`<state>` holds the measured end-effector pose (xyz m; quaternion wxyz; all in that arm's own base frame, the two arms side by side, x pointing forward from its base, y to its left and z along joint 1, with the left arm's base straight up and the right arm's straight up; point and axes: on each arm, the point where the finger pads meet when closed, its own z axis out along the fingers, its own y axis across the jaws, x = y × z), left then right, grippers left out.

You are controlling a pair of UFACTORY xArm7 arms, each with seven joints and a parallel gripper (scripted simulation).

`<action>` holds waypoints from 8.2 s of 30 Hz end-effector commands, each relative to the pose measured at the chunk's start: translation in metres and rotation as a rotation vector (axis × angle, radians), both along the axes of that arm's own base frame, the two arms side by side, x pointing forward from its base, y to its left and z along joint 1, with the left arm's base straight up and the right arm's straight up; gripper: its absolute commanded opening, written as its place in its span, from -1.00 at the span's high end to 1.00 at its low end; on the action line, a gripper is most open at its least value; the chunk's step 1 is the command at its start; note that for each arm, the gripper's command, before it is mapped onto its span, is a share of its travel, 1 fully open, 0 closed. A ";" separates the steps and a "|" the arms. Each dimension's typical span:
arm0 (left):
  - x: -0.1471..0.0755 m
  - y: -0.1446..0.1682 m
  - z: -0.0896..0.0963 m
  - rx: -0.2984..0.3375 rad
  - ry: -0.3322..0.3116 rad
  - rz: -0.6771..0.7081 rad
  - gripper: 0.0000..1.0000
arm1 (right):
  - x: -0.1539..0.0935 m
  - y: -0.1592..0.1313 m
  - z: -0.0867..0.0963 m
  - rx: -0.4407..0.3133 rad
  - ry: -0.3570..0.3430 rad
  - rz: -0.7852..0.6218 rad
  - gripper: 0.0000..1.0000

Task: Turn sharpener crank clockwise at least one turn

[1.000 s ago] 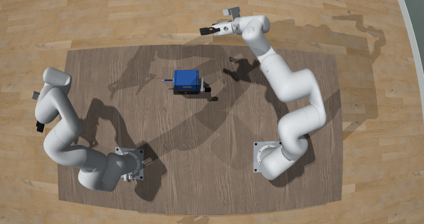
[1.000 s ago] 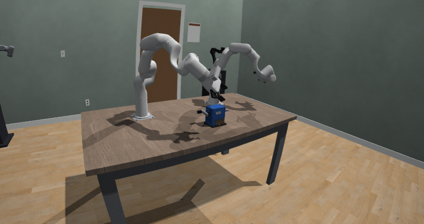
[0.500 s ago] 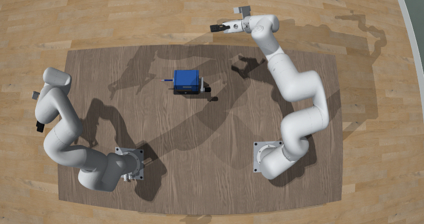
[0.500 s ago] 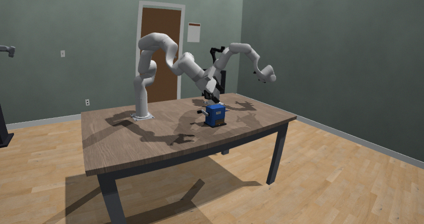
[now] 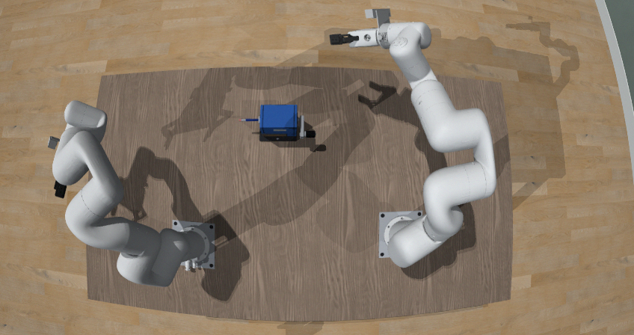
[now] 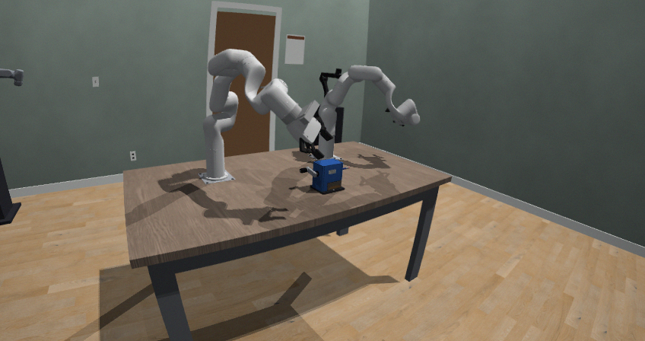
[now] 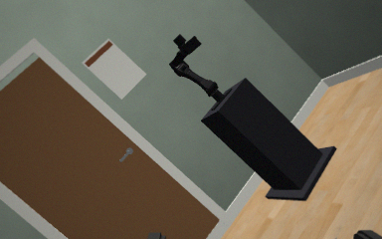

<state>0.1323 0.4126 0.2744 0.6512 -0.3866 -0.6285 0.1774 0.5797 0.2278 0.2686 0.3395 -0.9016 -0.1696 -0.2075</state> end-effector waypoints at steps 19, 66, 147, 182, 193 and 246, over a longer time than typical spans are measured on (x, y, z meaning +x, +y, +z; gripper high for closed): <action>0.000 0.000 0.002 0.004 -0.002 0.000 -1.00 | 0.010 -0.077 0.001 -0.039 0.031 -0.115 -1.00; 0.000 0.000 0.002 0.004 -0.002 0.000 -1.00 | -0.003 -0.227 -0.002 -0.109 0.116 -0.350 -1.00; 0.000 0.000 0.002 0.004 -0.002 0.000 -1.00 | -0.114 -0.457 -0.010 -0.205 0.313 -0.793 -1.00; 0.000 0.000 0.002 0.004 -0.002 0.000 -1.00 | -0.193 -0.535 -0.013 -0.232 0.418 -0.999 -1.00; 0.000 0.000 0.002 0.004 -0.002 0.000 -1.00 | -0.222 -0.555 -0.014 -0.239 0.454 -1.066 -1.00; 0.000 0.000 0.002 0.004 -0.002 0.000 -1.00 | -0.372 -0.623 -0.017 -0.252 0.641 -1.390 -1.00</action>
